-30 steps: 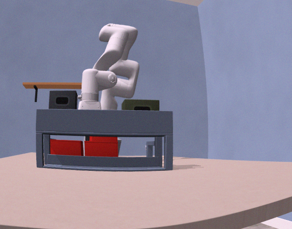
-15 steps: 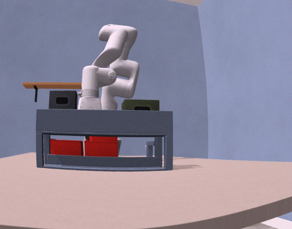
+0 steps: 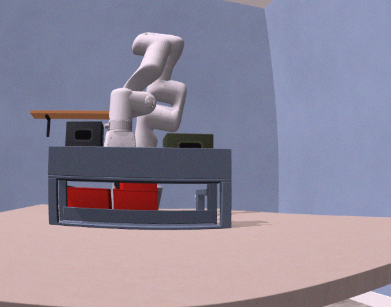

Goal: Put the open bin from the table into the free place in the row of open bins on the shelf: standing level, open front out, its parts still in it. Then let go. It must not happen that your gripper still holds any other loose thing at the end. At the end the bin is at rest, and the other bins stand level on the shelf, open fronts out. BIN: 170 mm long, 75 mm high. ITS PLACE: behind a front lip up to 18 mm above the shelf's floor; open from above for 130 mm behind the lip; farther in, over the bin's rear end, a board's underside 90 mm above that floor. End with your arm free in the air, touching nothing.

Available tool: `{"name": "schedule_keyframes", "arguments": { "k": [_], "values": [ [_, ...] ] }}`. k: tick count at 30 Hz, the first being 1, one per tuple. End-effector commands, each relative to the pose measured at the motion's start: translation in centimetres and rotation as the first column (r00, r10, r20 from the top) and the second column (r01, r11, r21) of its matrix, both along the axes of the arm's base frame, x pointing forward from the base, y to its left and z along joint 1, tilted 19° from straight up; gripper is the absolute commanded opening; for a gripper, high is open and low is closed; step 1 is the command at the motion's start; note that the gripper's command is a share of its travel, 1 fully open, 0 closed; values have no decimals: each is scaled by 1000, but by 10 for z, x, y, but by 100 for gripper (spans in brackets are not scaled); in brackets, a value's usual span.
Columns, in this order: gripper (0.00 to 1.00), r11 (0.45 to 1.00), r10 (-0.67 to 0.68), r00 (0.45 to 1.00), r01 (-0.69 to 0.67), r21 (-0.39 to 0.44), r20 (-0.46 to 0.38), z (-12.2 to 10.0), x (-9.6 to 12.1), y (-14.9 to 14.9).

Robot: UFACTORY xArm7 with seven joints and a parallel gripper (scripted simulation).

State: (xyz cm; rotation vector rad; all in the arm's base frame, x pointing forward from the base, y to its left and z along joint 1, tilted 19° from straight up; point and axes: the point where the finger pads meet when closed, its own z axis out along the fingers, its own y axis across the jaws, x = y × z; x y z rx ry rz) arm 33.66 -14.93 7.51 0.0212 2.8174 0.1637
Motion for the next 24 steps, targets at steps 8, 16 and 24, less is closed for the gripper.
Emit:
{"name": "schedule_keyframes", "arguments": {
  "k": [8, 16, 24],
  "values": [
    [0, 1000, -1, 1000, 1, -1, 3, 0, 1, -1],
    [0, 1000, -1, 1000, 1, -1, 3, 0, 1, -1],
    [0, 980, -189, 982, 190, 60, -25, 1, 3, 14]
  ]
}}
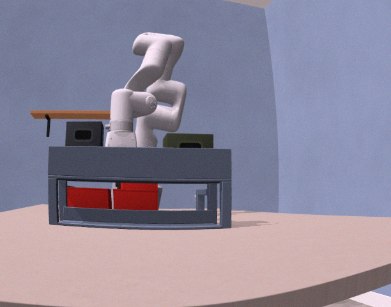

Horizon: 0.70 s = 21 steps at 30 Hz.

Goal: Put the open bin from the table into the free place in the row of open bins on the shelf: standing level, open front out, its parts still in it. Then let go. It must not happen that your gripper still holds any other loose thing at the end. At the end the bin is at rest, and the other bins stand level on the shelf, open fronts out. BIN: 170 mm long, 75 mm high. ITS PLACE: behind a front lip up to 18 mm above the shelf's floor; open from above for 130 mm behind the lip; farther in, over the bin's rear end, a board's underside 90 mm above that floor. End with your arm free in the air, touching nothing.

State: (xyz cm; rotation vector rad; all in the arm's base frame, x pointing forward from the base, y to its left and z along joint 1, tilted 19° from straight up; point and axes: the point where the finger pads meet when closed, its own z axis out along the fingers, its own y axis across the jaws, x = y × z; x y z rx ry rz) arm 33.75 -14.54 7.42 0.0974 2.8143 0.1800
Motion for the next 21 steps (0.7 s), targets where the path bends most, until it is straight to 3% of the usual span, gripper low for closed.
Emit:
{"name": "schedule_keyframes", "arguments": {
  "k": [1, 21],
  "values": [
    [0, 989, -139, 990, 140, 41, -20, 2, 2, 10],
    [0, 989, -139, 990, 140, 41, -20, 3, 2, 25]
  ]
}}
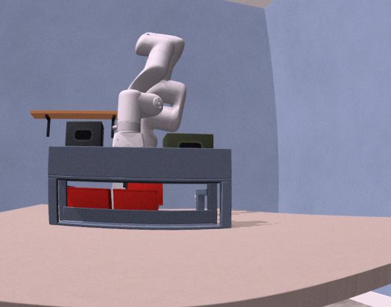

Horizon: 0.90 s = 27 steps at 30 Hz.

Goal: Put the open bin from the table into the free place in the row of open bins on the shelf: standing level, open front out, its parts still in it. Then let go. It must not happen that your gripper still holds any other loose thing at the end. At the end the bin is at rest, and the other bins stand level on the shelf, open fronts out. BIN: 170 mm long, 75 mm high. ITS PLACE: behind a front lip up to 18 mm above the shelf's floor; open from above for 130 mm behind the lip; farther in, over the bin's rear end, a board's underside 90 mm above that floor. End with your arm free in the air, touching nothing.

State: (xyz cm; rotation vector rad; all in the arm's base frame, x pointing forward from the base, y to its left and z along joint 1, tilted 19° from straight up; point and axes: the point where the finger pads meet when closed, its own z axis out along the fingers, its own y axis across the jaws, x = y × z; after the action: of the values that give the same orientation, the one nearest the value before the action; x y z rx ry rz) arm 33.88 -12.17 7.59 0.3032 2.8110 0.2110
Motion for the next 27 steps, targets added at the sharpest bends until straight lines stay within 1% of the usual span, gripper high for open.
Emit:
{"name": "schedule_keyframes", "arguments": {
  "k": [1, 8, 13, 25, 27],
  "values": [
    [0, 1000, -3, 1000, 3, -2, 2, 2, 1, 1],
    [0, 1000, -3, 1000, 3, -2, 2, 2, 1, 1],
    [0, 1000, -3, 1000, 3, -2, 2, 2, 1, 16],
    [0, 1000, -3, 1000, 3, -2, 2, 2, 1, 16],
    [0, 1000, -3, 1000, 3, -2, 2, 3, 1, 22]
  ]
}}
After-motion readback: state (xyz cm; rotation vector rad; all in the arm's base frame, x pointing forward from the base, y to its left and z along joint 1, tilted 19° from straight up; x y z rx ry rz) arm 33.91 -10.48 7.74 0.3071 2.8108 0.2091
